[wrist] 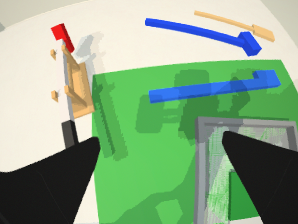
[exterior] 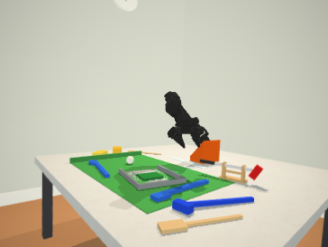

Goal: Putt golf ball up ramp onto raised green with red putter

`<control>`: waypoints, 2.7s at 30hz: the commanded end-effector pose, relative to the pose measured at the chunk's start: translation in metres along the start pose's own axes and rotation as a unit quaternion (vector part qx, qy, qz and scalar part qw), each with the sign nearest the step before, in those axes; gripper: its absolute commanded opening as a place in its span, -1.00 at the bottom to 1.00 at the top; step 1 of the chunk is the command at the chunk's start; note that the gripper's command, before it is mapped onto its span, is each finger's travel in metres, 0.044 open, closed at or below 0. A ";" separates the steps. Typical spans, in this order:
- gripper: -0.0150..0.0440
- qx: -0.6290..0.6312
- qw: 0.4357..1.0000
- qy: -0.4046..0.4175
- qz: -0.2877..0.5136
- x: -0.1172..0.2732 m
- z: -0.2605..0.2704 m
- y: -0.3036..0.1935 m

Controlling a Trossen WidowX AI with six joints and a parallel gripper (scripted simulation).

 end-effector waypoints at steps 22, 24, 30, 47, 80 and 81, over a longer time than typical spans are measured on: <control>1.00 0.141 0.969 0.039 0.200 -0.055 0.098 -0.025; 1.00 0.141 0.969 0.039 0.200 -0.055 0.098 -0.025; 1.00 0.141 0.969 0.039 0.200 -0.072 0.095 -0.037; 1.00 0.141 0.969 0.039 0.201 -0.085 0.094 -0.047; -0.49 0.139 0.970 0.037 0.198 -0.090 0.092 -0.050; -0.49 0.139 0.970 0.037 0.198 -0.090 0.092 -0.050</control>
Point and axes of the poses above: the point midway between the two fingers, 35 mm back from their tips, its own x axis back along the fingers, its own z axis across the jaws, y = z × x, the point moved 6 cm from there along x, back along the fingers, and after that the axes turned 13 degrees about -x, right-handed, at the moved point
